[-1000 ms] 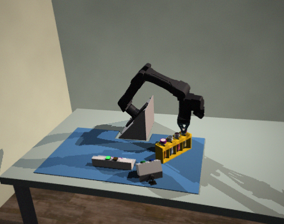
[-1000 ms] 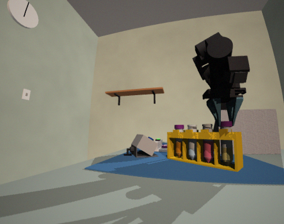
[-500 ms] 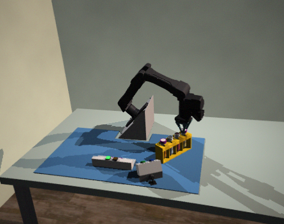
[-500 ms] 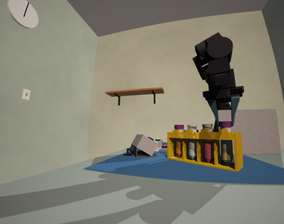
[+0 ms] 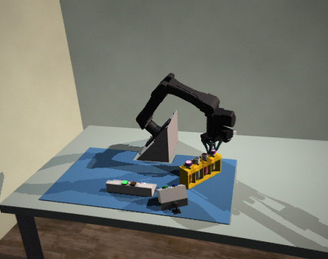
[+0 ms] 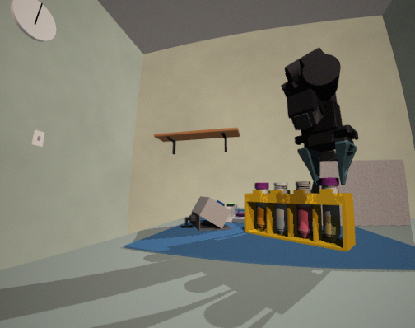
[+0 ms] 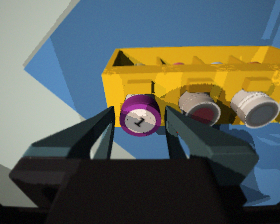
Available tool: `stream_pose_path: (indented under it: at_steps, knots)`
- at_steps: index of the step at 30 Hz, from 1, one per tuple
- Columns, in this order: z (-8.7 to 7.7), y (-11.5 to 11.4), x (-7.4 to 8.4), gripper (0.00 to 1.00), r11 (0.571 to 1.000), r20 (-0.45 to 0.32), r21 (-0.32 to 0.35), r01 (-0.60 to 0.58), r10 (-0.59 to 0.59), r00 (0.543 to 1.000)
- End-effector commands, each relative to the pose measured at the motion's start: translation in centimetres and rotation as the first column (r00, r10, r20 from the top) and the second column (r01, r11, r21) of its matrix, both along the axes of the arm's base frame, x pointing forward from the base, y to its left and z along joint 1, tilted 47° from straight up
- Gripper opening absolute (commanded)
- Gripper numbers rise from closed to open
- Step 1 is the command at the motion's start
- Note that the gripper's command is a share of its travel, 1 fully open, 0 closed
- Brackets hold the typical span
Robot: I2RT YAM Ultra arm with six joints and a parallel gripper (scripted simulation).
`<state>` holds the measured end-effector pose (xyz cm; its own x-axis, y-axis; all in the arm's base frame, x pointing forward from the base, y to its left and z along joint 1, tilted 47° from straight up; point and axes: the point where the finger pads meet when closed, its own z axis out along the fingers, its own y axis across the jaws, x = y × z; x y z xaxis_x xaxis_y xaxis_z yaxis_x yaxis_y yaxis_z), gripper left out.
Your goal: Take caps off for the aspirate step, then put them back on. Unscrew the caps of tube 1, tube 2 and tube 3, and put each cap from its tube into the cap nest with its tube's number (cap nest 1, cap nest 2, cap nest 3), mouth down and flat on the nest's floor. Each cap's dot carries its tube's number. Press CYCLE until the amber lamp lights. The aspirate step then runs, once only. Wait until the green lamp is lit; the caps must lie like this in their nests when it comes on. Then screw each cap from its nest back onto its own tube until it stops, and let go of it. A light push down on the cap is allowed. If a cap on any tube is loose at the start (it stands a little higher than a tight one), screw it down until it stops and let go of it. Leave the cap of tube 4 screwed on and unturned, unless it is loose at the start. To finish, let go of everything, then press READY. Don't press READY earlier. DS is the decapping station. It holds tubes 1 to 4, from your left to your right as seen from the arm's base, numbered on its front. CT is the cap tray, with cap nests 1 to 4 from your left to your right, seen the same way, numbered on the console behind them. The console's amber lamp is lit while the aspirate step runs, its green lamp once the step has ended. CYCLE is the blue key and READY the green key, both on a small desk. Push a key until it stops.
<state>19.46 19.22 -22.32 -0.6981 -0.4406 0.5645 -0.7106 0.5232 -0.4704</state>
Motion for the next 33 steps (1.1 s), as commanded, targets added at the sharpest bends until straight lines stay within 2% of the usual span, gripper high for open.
stream_pose_path:
  at_steps: [1,11,15,20,22,27,33]
  knots:
    - [0.24,0.54,0.23,0.49,1.0,0.027,0.013,0.014,-0.014,1.0]
    - [0.24,0.54,0.23,0.49,1.0,0.027,0.013,0.014,-0.014,1.0]
    - [0.31,0.62,0.24,0.49,0.995,-0.088,0.031,-0.094,0.097,0.991]
    - [0.31,0.62,0.23,0.49,0.972,-0.225,0.069,-0.223,0.233,0.946]
    - [0.31,0.62,0.23,0.49,0.972,-0.225,0.069,-0.223,0.233,0.946]
    - [0.31,0.62,0.23,0.49,0.932,-0.351,0.125,-0.341,0.363,0.863]
    - [0.32,0.62,0.25,0.49,0.867,-0.473,0.206,-0.454,0.495,0.729]
